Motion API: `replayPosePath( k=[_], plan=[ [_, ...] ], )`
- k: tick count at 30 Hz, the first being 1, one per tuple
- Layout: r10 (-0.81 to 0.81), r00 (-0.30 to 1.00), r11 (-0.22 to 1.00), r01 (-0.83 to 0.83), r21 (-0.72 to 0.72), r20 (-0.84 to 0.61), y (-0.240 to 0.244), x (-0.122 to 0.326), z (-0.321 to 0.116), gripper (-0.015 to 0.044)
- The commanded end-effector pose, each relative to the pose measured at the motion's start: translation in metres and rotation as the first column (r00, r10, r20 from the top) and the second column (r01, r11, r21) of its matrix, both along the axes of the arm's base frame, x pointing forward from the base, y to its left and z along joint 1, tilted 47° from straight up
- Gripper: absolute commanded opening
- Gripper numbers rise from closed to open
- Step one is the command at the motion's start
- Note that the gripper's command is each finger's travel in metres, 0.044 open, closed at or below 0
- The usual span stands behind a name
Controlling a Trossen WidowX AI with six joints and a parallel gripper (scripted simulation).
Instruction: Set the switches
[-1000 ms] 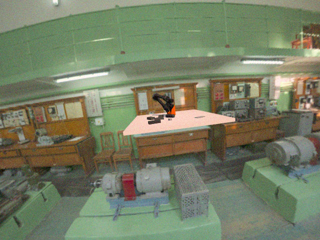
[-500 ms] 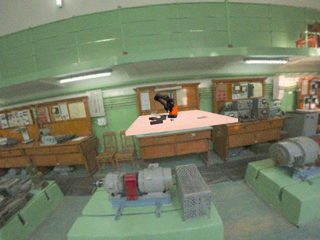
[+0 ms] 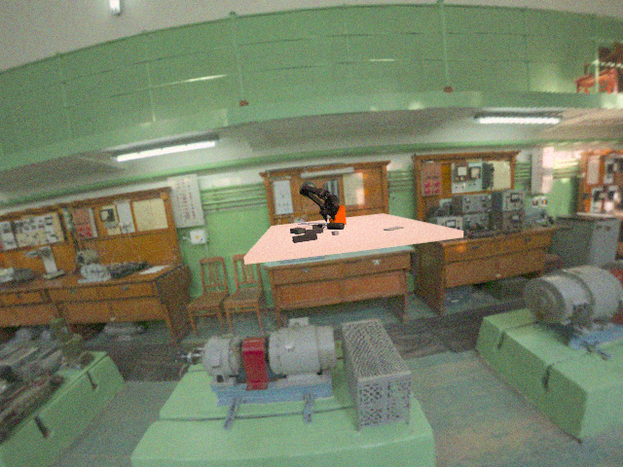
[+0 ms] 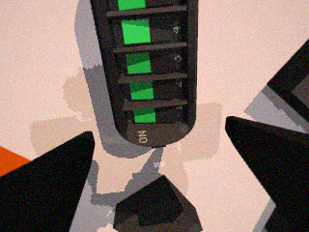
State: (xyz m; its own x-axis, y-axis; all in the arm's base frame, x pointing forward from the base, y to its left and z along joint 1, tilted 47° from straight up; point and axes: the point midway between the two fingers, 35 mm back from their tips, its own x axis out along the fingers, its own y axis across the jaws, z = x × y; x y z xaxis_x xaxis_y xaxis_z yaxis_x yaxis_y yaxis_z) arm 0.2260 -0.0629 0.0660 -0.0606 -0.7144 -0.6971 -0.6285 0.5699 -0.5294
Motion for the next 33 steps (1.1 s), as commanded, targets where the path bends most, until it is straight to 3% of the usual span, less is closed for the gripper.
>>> replayPosePath(
  k=[1,19,23,33],
  plan=[
    [0.001,1.000,1.000,-0.001,-0.006,-0.009,-0.006,-0.003,-0.006,0.0440],
    [0.001,1.000,1.000,-0.001,-0.011,-0.010,-0.025,-0.006,-0.022,0.0440],
    [0.001,1.000,1.000,-0.001,-0.011,-0.010,-0.025,-0.006,-0.022,0.0335],
    [0.001,1.000,1.000,-0.001,-0.011,-0.010,-0.025,-0.006,-0.022,0.0268]
  ],
)
